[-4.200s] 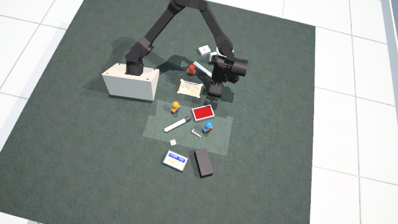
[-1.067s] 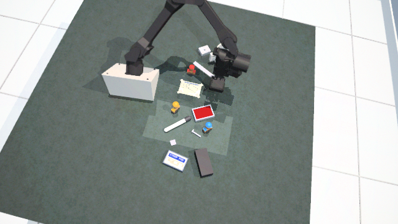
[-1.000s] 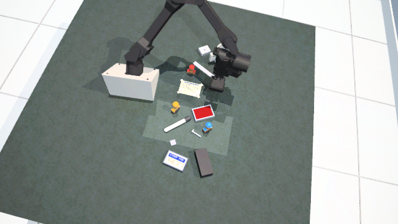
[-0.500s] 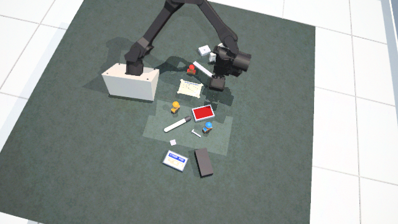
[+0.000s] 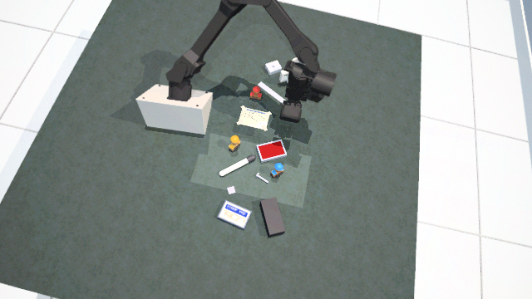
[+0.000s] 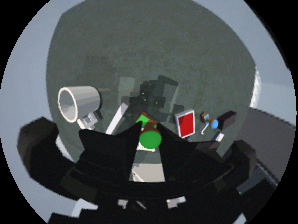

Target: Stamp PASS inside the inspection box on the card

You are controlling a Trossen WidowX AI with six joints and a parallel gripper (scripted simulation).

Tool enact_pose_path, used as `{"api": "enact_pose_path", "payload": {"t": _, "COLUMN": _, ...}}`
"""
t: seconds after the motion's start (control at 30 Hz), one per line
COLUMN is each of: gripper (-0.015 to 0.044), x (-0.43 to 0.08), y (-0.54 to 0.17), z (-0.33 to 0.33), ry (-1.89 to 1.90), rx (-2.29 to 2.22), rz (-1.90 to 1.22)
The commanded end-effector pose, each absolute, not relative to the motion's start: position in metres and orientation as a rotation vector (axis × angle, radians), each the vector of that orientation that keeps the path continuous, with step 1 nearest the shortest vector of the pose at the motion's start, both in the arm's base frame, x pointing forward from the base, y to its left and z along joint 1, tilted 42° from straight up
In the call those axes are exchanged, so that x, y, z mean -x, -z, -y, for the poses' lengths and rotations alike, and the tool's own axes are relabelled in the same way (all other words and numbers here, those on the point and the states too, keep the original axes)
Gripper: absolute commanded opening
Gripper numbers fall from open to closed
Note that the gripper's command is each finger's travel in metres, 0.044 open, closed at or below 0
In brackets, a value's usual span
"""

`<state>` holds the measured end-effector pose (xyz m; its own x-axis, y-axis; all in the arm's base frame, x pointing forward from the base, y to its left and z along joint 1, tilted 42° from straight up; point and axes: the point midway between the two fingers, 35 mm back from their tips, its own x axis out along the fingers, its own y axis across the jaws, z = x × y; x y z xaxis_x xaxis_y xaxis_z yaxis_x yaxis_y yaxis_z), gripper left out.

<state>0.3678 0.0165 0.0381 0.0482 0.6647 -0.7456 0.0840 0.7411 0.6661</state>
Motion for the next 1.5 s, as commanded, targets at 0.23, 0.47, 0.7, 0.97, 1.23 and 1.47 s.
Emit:
{"api": "enact_pose_path", "payload": {"t": 0.23, "gripper": 0.0, "x": -0.348, "y": 0.015, "z": 0.047, "ry": -0.474, "rx": -0.638, "rz": -1.487}}
{"api": "enact_pose_path", "payload": {"t": 0.47, "gripper": 0.0, "x": -0.328, "y": 0.044, "z": 0.079, "ry": -0.48, "rx": -0.641, "rz": -1.487}}
{"api": "enact_pose_path", "payload": {"t": 0.7, "gripper": 0.0, "x": -0.327, "y": 0.046, "z": 0.08, "ry": -0.48, "rx": -0.642, "rz": -1.487}}
{"api": "enact_pose_path", "payload": {"t": 0.97, "gripper": 0.0, "x": -0.328, "y": 0.05, "z": 0.076, "ry": -0.479, "rx": -0.643, "rz": -1.487}}
{"api": "enact_pose_path", "payload": {"t": 1.23, "gripper": 0.0, "x": -0.328, "y": 0.054, "z": 0.073, "ry": -0.479, "rx": -0.643, "rz": -1.487}}
{"api": "enact_pose_path", "payload": {"t": 1.47, "gripper": 0.0, "x": -0.329, "y": 0.058, "z": 0.07, "ry": -0.479, "rx": -0.643, "rz": -1.487}}
